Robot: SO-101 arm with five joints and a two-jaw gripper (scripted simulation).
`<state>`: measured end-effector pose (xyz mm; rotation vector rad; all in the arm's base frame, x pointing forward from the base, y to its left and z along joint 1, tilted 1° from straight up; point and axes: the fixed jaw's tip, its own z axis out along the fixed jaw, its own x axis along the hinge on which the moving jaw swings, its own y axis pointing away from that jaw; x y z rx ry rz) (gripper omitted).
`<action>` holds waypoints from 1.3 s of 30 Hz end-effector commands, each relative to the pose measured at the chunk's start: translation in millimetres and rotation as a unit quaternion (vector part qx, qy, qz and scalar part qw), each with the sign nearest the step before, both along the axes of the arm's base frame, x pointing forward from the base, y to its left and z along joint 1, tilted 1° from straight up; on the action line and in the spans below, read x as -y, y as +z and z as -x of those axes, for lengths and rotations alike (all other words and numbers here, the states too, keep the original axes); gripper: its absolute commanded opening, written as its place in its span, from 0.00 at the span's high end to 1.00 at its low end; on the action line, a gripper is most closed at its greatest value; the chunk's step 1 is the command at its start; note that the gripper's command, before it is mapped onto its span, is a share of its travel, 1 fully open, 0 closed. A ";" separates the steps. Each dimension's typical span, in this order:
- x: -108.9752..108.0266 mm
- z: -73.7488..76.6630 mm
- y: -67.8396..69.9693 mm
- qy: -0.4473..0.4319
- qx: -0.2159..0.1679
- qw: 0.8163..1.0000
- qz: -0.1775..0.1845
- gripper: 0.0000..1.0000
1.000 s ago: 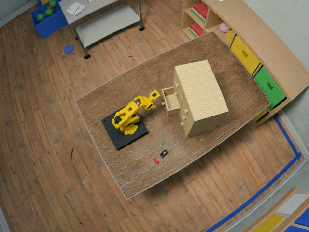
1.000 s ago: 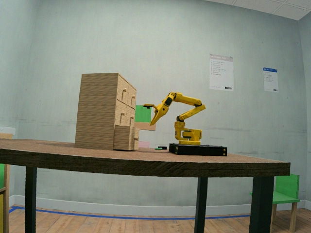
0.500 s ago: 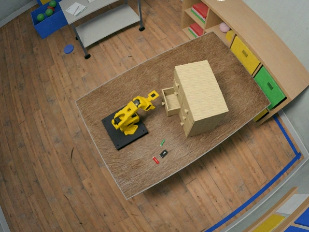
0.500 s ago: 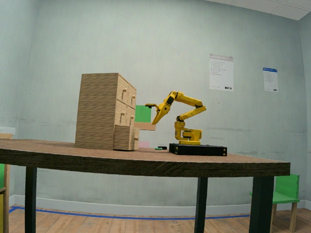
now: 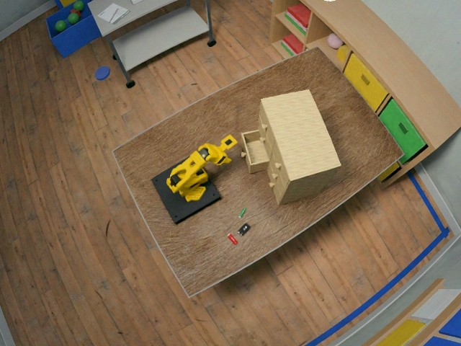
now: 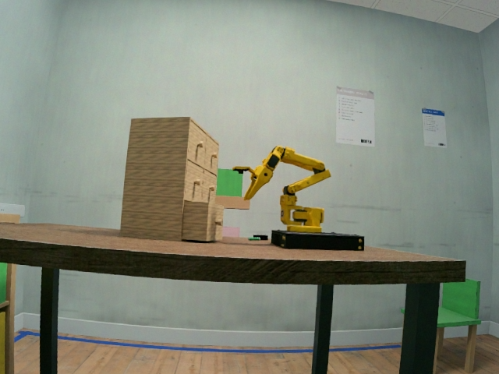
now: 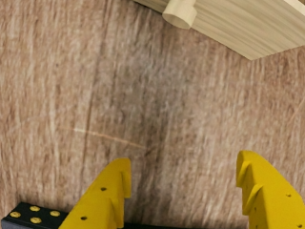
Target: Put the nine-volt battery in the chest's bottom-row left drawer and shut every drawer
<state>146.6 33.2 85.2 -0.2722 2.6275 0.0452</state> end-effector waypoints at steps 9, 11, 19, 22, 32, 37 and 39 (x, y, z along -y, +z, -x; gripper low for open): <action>0.7 -0.5 3.4 0.002 0.007 1.000 0.001 0.79; 0.7 -0.5 3.4 0.002 0.007 1.000 0.001 0.79; 0.8 -5.1 49.9 -0.003 0.093 0.996 -0.014 0.77; 1.8 -2.1 77.0 -0.006 0.144 0.989 -0.024 0.76; 7.3 25.0 140.8 -0.013 0.279 0.959 -0.047 0.74; 7.6 26.7 143.2 -0.013 0.285 0.957 -0.048 0.73; 7.6 26.7 143.2 -0.013 0.285 0.957 -0.048 0.72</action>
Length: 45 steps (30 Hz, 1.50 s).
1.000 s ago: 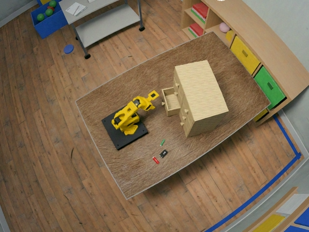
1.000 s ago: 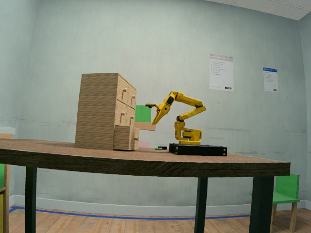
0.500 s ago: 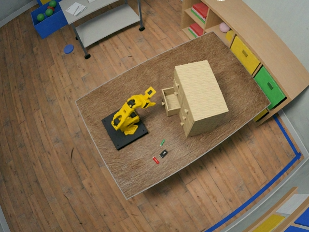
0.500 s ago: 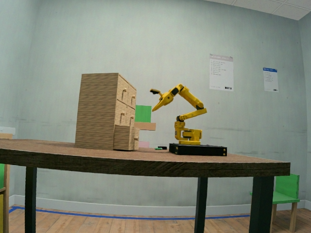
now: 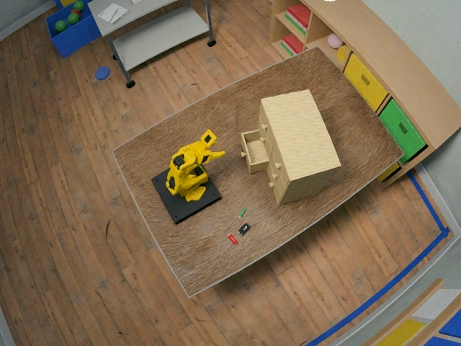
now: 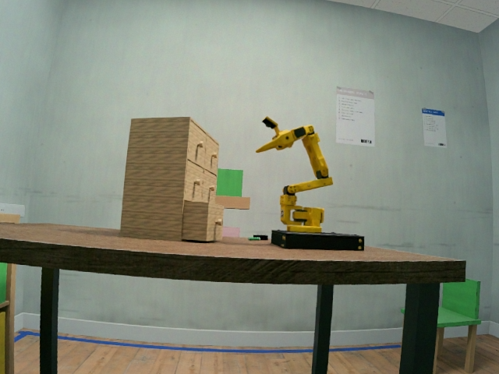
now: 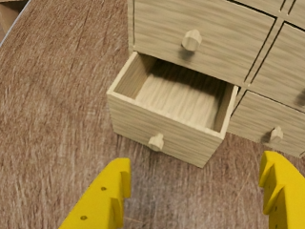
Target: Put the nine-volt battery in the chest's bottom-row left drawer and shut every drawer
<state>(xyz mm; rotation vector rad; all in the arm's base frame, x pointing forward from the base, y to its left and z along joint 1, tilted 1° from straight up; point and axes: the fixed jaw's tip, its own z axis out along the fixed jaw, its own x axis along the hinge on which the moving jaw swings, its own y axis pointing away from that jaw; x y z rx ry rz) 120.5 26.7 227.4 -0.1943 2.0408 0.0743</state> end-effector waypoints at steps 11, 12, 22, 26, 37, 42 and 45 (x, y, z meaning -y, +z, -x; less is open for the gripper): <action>9.0 -0.8 0.9 -0.038 -0.003 0.999 -0.002 0.70; 13.0 -1.3 0.9 -0.054 -0.003 0.999 -0.002 0.70; 52.9 0.8 0.9 -0.216 -0.003 0.976 -0.003 0.70; 60.7 2.8 0.9 -0.248 -0.003 0.969 -0.003 0.70; 100.0 22.3 0.9 -0.417 -0.002 0.909 -0.003 0.70; 112.2 32.7 0.9 -0.476 -0.002 0.879 -0.003 0.70; 117.8 38.5 0.9 -0.504 -0.002 0.863 -0.003 0.70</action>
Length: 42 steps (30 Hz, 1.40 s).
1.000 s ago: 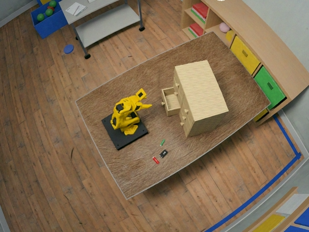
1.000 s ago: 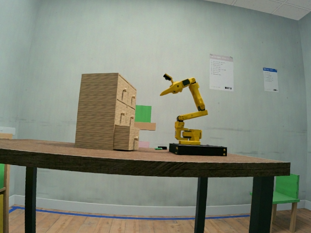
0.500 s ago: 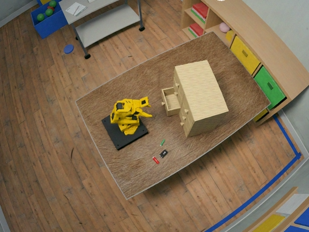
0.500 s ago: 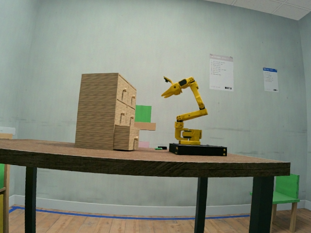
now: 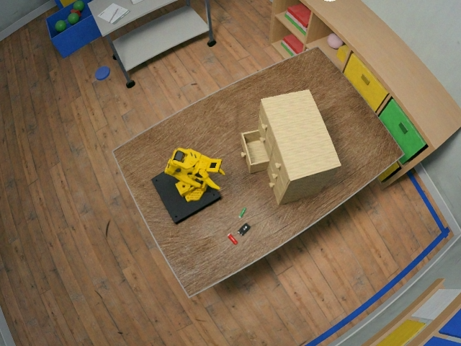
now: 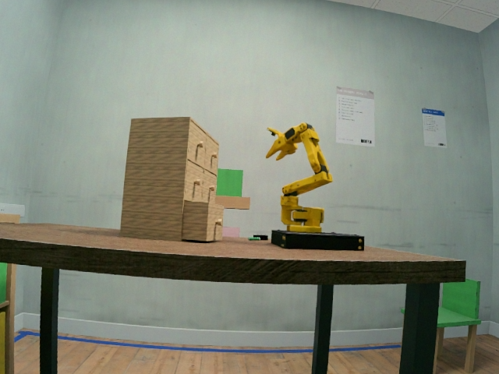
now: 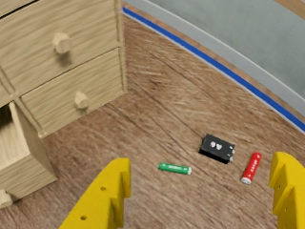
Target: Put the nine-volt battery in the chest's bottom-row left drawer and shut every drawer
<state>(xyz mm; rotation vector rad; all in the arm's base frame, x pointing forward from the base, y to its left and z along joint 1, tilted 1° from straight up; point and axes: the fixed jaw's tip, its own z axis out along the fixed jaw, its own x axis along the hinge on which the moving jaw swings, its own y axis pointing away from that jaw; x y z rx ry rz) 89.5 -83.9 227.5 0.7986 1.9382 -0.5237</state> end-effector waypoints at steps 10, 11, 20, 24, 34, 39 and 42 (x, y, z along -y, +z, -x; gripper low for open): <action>28.7 41.1 0.9 -0.205 0.002 0.979 -0.002 0.70; 29.4 42.6 0.9 -0.212 0.002 0.977 -0.002 0.70; 29.4 42.6 0.9 -0.212 0.002 0.977 -0.002 0.70; 29.4 42.6 0.9 -0.212 0.002 0.977 -0.002 0.70; 36.3 40.2 -1.5 -0.197 -0.032 0.980 -0.007 0.70; 53.9 34.5 -9.5 -0.155 -0.115 0.981 -0.020 0.70; 64.3 31.1 -15.9 -0.125 -0.162 0.978 -0.029 0.70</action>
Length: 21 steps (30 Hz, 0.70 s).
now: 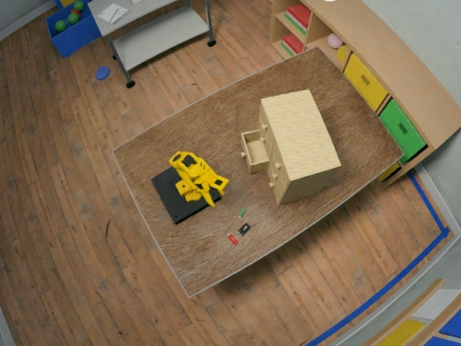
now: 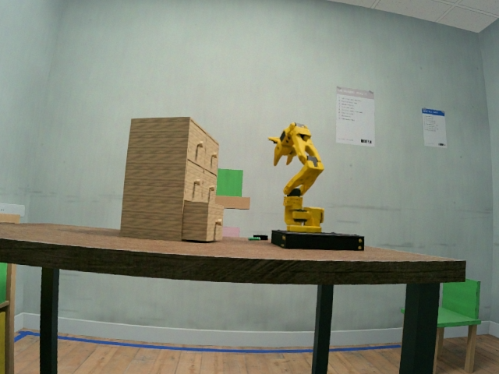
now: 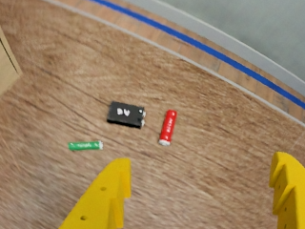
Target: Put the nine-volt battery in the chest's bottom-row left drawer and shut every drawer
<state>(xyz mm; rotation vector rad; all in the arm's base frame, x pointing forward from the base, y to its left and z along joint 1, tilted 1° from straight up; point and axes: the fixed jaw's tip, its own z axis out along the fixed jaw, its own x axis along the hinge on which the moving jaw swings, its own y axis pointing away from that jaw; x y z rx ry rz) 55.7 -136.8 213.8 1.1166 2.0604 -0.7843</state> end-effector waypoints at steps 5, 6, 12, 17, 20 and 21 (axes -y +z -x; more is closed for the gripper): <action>28.3 -7.9 -15.5 0.079 -0.113 0.989 -0.048 0.70; 28.3 -7.9 -15.5 0.079 -0.113 0.989 -0.048 0.70; 44.1 -12.6 -32.1 0.137 -0.176 0.971 -0.081 0.70; 58.3 -16.6 -51.9 0.200 -0.231 0.945 -0.114 0.70; 65.7 -18.6 -65.2 0.239 -0.261 0.926 -0.134 0.70; 68.0 -19.2 -69.9 0.253 -0.270 0.919 -0.140 0.70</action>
